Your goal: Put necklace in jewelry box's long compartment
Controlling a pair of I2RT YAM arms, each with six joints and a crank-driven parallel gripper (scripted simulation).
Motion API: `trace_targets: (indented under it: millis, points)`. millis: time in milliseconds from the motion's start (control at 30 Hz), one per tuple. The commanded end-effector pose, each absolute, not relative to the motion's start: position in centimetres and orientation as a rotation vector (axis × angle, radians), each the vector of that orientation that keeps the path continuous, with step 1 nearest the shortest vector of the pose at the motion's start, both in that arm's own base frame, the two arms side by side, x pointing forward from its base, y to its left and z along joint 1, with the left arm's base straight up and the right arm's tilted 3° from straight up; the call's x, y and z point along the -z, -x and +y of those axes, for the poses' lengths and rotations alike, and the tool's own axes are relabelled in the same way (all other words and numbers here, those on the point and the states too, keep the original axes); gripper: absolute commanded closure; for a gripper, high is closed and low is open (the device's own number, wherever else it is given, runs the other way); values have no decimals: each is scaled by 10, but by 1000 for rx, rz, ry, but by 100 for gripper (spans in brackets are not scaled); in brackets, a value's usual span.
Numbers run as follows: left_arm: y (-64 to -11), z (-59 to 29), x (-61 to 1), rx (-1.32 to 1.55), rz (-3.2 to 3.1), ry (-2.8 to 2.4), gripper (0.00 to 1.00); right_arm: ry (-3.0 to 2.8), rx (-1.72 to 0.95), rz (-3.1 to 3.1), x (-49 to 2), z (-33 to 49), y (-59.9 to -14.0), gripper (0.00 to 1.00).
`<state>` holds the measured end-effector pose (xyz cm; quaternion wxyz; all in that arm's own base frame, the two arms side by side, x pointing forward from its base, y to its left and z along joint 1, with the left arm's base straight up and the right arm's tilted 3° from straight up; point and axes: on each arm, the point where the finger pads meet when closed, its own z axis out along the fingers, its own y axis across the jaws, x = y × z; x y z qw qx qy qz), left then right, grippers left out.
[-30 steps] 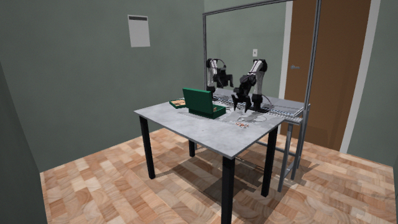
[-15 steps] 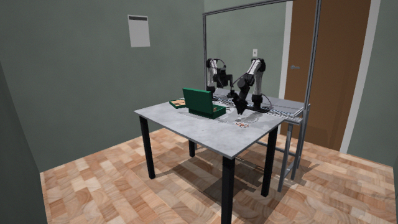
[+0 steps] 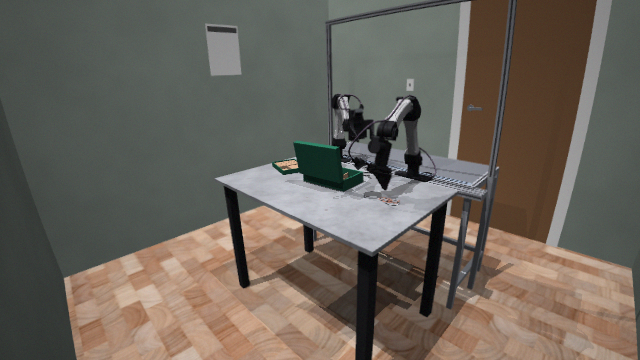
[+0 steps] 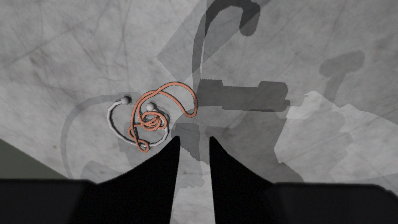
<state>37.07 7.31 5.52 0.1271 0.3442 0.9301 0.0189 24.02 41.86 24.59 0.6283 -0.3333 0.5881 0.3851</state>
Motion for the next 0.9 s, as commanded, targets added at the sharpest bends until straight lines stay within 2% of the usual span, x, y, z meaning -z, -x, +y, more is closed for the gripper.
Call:
trace_targets:
  millis: [0, 300, 867]
  points:
    - [-365, 75, -50, -22, 2775, -1290, 75, 739, -876, 1319, -256, 417, -244, 0]
    - [-388, 73, -35, -32, 2755, -1492, 75, 739, -876, 1319, -256, 417, -244, 0]
    - [-381, 75, -13, -21, 2764, -1494, 75, 739, -876, 1319, -256, 417, -244, 0]
